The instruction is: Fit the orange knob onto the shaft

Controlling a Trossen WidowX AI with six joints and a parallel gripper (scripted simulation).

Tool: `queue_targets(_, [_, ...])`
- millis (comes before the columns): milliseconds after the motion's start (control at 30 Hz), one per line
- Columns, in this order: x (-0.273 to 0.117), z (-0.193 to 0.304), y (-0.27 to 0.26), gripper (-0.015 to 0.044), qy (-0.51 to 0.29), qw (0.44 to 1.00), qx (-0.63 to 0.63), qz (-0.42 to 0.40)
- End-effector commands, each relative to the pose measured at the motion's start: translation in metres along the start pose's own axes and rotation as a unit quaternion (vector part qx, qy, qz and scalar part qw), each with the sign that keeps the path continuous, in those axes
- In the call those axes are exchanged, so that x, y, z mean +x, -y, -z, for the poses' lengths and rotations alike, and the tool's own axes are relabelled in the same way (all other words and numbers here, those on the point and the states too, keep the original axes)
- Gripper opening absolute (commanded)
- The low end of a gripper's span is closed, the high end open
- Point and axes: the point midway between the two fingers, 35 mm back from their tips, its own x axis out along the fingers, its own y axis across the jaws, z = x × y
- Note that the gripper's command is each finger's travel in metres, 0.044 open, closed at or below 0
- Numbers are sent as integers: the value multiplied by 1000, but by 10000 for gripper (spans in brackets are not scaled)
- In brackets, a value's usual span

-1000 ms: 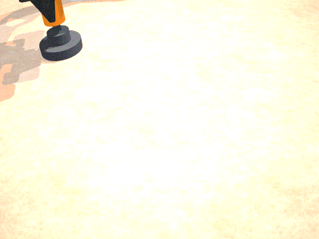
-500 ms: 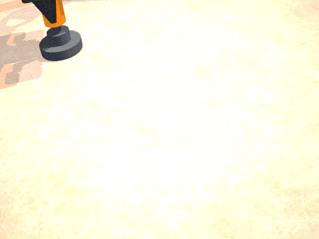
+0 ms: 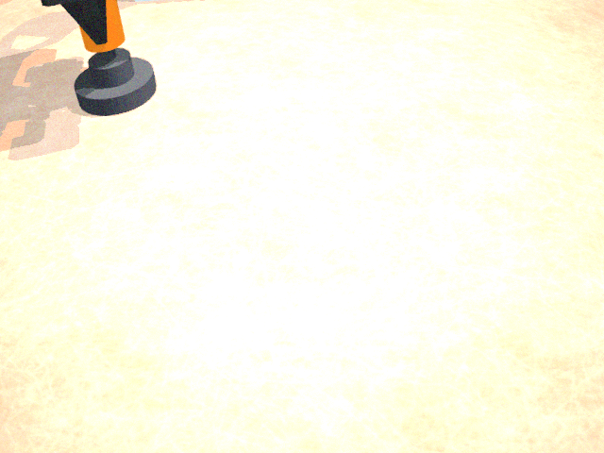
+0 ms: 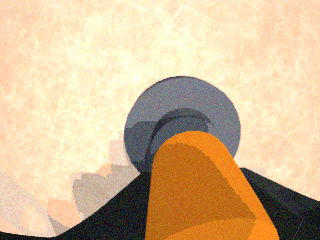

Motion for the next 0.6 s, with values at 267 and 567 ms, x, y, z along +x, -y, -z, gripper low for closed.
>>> queue_targets(267, [-5, 2, 1, 0, -3, 1000, -15, 0])
queue_targets(567, [-4, 2, 2, 0, -3, 994, -106, 0])
